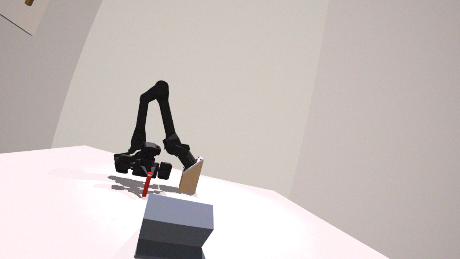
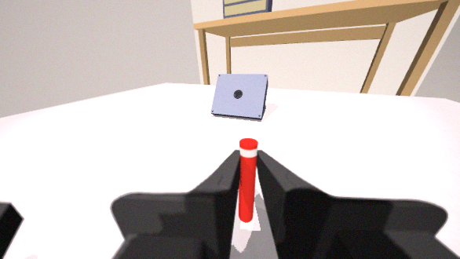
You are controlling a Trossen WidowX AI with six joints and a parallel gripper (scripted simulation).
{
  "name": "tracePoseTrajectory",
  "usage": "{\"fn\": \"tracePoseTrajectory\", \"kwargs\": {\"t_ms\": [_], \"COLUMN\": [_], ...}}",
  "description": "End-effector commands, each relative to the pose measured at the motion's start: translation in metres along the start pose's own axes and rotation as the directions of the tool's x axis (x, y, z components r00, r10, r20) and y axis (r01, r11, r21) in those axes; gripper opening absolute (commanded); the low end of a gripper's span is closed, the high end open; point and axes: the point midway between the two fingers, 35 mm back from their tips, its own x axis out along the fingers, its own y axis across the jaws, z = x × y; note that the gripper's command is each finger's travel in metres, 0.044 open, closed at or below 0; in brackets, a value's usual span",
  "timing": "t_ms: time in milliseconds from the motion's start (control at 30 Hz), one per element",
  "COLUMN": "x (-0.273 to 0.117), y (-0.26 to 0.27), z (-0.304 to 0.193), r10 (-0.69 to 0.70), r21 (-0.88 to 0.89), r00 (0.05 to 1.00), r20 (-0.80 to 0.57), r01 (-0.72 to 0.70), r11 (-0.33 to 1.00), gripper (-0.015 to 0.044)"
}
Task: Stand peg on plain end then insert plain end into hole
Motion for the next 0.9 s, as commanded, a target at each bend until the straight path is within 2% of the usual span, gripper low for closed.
{"fn": "tracePoseTrajectory", "kwargs": {"t_ms": [0,467,500,600,867], "x": [-0.0010,-0.0029,-0.0021,-0.0022,-0.0022], "y": [0.0001,0.0008,0.0009,0.0009,0.0009], "z": [-0.0025,-0.0037,-0.0013,-0.0013,-0.0013], "r10": [0.000,-0.004,-0.005,-0.005,-0.005], "r21": [0.000,-0.004,-0.005,-0.006,-0.006], "r00": [1.000,1.000,1.000,0.999,0.999], "r20": [-0.001,0.027,0.030,0.032,0.032], "r01": [0.000,0.004,0.005,0.006,0.006], "r11": [1.000,1.000,1.000,1.000,1.000], "gripper": [0.0051,0.0051,0.0056,0.0130,0.0130]}}
